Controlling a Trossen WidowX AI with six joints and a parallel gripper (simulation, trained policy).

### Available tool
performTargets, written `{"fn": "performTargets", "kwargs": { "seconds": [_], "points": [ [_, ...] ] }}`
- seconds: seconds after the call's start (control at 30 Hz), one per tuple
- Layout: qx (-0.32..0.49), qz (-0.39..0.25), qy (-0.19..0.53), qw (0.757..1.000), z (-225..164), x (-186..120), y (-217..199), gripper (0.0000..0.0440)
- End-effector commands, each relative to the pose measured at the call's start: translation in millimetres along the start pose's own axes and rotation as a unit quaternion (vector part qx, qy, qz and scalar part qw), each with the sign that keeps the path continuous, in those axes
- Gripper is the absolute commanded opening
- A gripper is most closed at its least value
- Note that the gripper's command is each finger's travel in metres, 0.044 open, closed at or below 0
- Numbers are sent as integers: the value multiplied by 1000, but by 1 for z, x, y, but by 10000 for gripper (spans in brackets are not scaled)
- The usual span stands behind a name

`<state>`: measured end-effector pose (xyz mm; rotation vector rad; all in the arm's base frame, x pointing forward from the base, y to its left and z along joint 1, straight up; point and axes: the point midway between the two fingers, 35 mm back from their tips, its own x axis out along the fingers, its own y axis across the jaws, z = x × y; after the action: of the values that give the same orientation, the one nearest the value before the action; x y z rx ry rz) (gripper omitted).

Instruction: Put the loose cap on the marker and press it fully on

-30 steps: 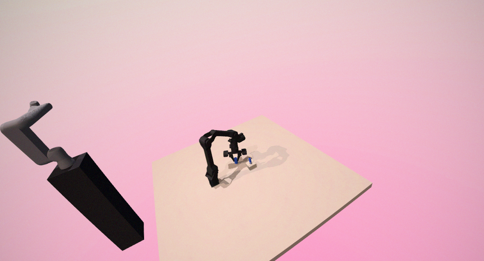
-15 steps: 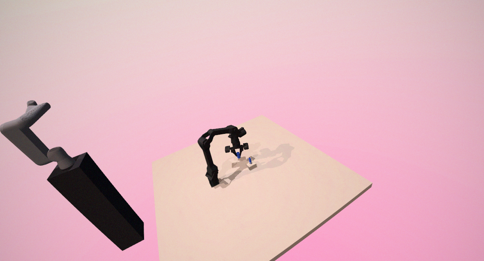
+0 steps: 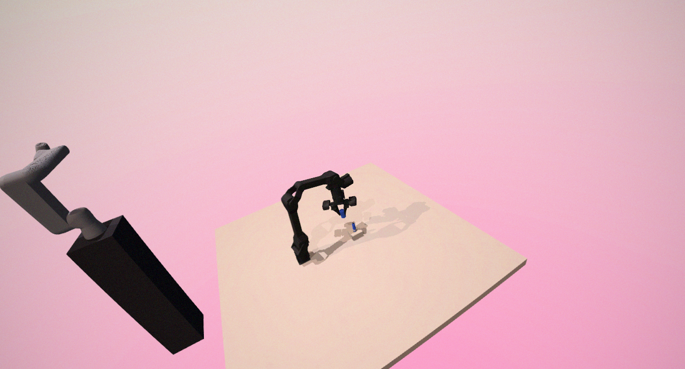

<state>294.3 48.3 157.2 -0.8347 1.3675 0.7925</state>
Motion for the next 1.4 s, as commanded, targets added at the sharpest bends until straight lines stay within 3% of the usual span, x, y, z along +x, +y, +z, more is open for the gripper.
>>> {"fn": "performTargets", "kwargs": {
  "seconds": [0.0,0.67,1.37],
  "points": [
    [13,3,7,1000,-6,-2,-10,47],
    [105,16,21,994,-54,-14,-54,23],
    [123,57,30,990,-56,18,-55,3]
  ]
}}
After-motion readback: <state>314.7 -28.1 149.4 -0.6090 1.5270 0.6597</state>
